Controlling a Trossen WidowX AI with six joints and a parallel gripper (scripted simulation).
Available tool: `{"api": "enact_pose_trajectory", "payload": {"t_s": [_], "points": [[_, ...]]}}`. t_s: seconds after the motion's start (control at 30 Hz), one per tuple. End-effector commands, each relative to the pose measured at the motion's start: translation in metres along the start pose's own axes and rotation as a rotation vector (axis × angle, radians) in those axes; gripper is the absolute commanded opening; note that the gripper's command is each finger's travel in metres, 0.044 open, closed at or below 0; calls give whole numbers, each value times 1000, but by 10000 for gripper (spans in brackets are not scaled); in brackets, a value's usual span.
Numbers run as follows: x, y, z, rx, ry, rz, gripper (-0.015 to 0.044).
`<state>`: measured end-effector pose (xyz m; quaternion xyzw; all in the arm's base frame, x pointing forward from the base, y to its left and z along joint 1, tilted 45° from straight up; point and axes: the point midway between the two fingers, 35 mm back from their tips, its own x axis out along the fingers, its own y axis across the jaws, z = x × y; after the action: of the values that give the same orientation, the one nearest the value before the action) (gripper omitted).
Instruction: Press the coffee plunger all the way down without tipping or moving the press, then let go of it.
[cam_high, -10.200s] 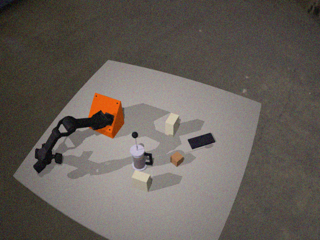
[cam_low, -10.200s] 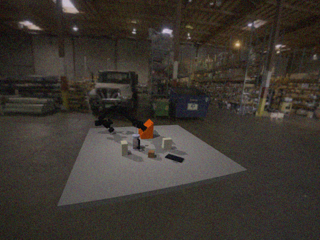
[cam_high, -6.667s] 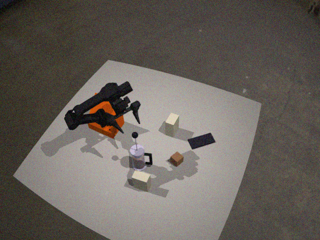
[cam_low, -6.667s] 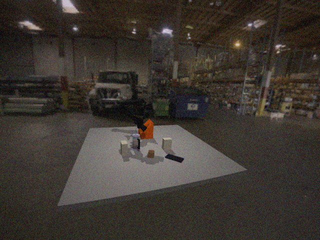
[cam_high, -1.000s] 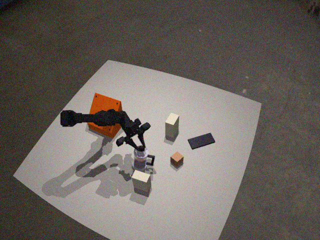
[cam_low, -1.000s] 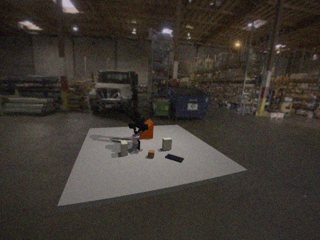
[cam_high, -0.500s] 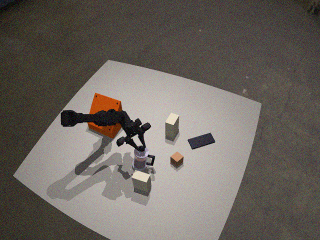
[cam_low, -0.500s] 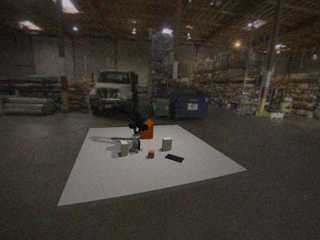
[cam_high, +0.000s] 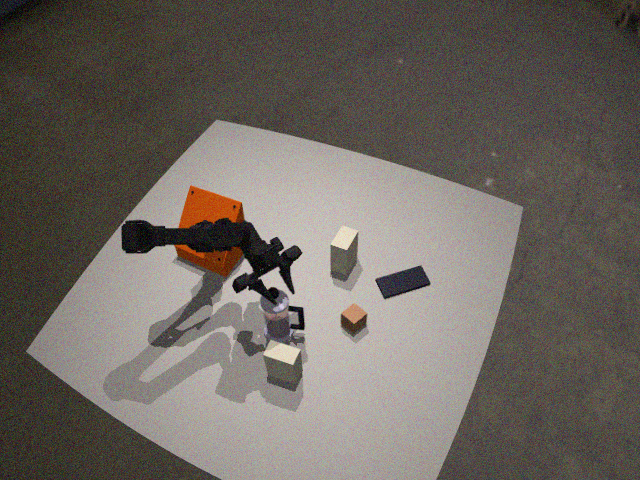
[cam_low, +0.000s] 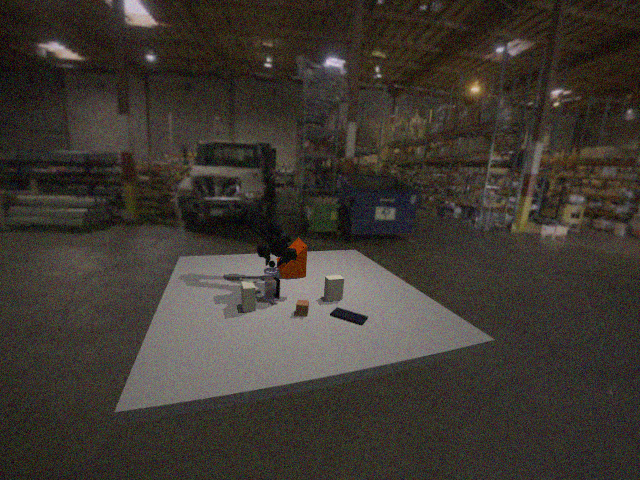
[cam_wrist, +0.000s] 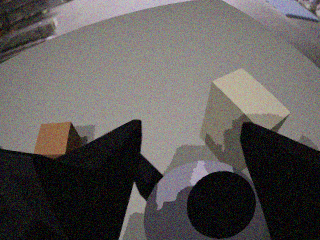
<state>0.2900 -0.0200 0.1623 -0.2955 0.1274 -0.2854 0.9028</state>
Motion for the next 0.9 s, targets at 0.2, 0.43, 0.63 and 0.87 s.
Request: {"api": "enact_pose_trajectory", "payload": {"t_s": [0.2, 0.43, 0.63, 0.87], "points": [[0, 1, 0, 1, -2, 6, 440], [-7, 5, 17, 22, -25, 29, 440], [-43, 1, 41, 1, 22, 20, 440], [-64, -10, 53, -16, 17, -2, 440]]}}
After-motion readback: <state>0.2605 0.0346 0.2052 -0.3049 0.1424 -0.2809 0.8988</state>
